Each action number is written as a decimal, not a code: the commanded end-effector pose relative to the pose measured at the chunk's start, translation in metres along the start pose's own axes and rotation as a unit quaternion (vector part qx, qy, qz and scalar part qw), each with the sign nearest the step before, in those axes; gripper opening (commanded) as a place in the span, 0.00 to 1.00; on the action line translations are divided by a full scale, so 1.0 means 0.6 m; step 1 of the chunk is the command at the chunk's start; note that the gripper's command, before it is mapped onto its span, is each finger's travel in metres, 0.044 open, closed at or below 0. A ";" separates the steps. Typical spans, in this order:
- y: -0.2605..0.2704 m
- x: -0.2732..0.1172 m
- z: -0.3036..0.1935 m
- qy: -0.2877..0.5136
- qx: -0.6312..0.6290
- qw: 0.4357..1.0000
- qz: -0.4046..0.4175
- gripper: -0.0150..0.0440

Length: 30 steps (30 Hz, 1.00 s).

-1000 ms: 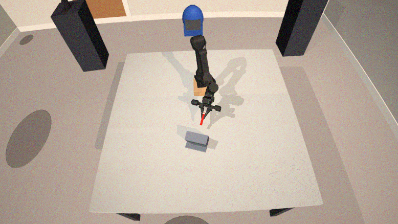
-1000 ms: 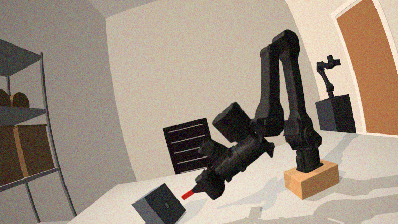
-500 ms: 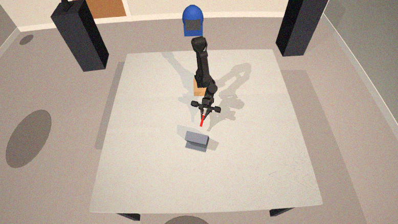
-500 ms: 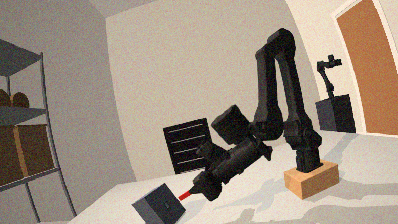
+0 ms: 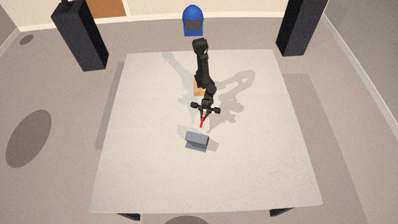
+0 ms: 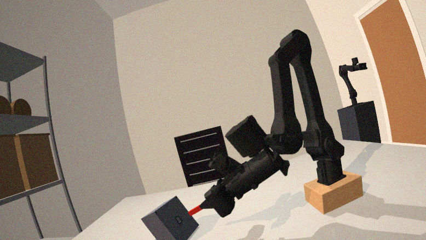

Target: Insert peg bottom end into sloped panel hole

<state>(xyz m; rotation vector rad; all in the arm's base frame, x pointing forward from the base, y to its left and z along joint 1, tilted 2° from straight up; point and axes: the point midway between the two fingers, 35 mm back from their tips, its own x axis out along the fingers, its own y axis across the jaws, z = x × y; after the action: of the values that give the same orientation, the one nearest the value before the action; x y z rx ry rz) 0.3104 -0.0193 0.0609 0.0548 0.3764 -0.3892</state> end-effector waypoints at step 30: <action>-0.005 0.020 -0.007 -0.022 0.000 1.000 0.010 0.25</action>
<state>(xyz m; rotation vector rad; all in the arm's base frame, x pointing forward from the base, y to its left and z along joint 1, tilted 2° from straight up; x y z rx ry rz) 0.3178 -0.0254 0.0561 0.0572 0.3282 -0.3760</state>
